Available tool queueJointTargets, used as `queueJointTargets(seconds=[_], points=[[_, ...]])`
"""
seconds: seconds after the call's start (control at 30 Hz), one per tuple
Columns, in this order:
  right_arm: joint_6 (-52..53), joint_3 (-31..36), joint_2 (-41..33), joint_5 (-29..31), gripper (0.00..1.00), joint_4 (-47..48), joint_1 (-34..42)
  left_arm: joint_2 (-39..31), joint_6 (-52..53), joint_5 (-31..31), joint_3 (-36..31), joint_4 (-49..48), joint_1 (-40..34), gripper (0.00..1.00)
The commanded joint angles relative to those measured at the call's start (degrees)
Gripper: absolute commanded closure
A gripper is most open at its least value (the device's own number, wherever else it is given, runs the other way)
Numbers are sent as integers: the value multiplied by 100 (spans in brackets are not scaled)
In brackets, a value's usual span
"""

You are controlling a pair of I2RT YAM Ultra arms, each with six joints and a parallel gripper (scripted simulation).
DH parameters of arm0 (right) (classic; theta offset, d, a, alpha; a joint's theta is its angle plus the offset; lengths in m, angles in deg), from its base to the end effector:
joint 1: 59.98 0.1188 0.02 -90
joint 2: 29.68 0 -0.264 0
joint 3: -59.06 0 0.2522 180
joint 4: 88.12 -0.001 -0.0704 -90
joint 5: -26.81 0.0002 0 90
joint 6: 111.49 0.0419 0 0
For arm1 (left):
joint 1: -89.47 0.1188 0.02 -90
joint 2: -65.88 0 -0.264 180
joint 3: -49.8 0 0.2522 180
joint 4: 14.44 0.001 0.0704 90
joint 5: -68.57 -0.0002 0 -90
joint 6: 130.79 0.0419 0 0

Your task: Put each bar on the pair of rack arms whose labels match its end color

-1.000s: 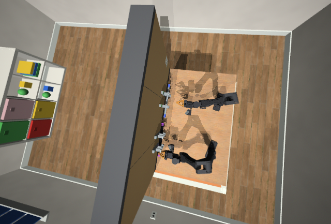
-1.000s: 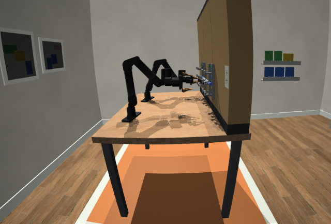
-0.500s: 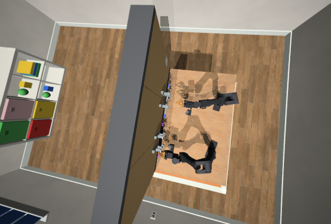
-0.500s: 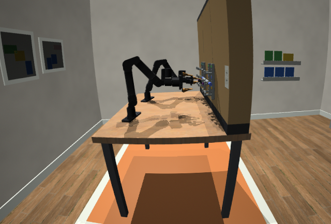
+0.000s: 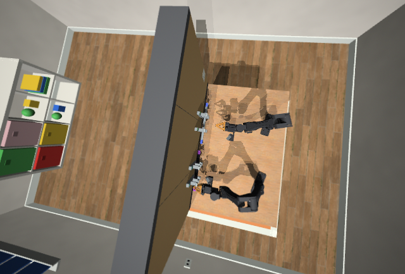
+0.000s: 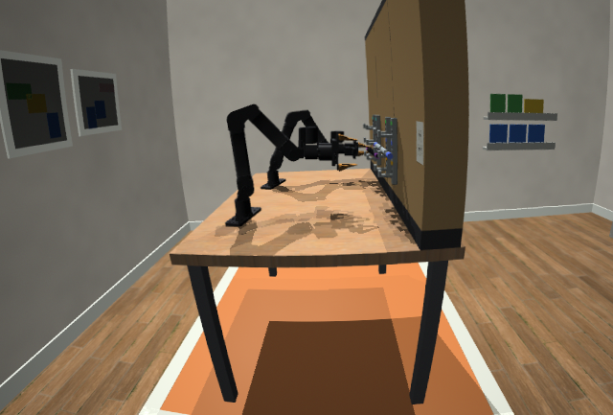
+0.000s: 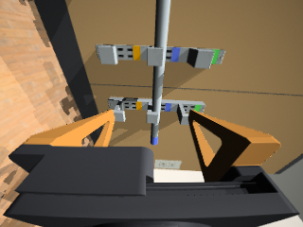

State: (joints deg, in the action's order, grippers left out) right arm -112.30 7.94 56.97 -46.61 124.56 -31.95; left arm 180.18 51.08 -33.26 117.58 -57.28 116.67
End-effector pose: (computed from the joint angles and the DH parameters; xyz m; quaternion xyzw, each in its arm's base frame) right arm 0.2878 0.1408 0.2301 -0.5666 0.4503 -0.4444 0.5279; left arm 0.3711 0.1822 0.1691 0.4476 0.5753 0.5483 0.4098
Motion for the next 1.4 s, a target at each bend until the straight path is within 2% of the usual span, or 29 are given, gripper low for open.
queueJointTargets(seconds=[0.0,1.37], points=[[75,35,-204,-26,0,118,-59,-24,-185,16,-24,-358,-49,100],[75,35,-204,-26,0,118,-59,174,-185,20,-76,-611,-50,100]])
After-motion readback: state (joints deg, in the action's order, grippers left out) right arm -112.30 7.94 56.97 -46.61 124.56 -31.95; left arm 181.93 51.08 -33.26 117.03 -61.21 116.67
